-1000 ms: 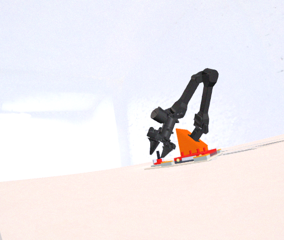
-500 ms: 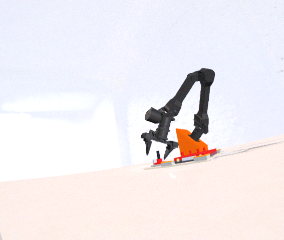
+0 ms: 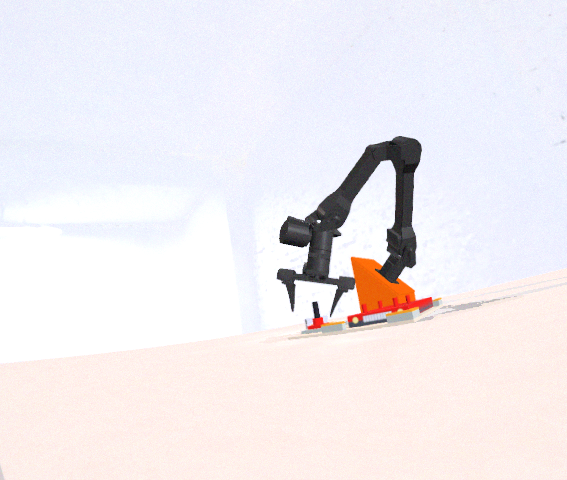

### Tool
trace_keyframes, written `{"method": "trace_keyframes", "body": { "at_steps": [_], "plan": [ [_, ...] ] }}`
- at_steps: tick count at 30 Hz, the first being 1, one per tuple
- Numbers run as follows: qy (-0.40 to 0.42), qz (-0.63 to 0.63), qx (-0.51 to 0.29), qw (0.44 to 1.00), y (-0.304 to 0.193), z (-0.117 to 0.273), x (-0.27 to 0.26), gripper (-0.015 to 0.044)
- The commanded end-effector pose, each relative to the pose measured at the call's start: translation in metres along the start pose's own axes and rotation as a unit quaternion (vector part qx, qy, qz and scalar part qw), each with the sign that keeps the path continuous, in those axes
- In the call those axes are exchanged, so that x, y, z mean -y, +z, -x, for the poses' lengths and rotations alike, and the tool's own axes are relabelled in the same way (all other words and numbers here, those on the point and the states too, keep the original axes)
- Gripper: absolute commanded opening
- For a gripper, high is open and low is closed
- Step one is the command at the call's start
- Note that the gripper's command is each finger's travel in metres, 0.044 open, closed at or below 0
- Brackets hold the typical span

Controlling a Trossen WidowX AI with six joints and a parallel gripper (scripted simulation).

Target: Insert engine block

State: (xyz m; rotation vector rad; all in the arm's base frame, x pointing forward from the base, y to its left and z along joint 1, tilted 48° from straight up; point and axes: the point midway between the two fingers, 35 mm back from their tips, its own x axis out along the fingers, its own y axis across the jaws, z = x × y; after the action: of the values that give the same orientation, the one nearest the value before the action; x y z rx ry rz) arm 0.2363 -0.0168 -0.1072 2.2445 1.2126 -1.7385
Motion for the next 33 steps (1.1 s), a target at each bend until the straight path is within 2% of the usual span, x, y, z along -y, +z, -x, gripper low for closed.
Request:
{"method": "trace_keyframes", "body": {
  "at_steps": [1, 17, 33],
  "plan": [
    [-0.013, -0.054, 0.0, 0.998, -0.002, 0.002, -0.003, 0.044],
    [-0.071, -0.31, 0.026, 0.948, -0.005, 0.009, -0.005, 0.044],
    [-0.117, -0.544, 0.072, 0.828, -0.009, 0.02, -0.007, 0.044]
  ]
}}
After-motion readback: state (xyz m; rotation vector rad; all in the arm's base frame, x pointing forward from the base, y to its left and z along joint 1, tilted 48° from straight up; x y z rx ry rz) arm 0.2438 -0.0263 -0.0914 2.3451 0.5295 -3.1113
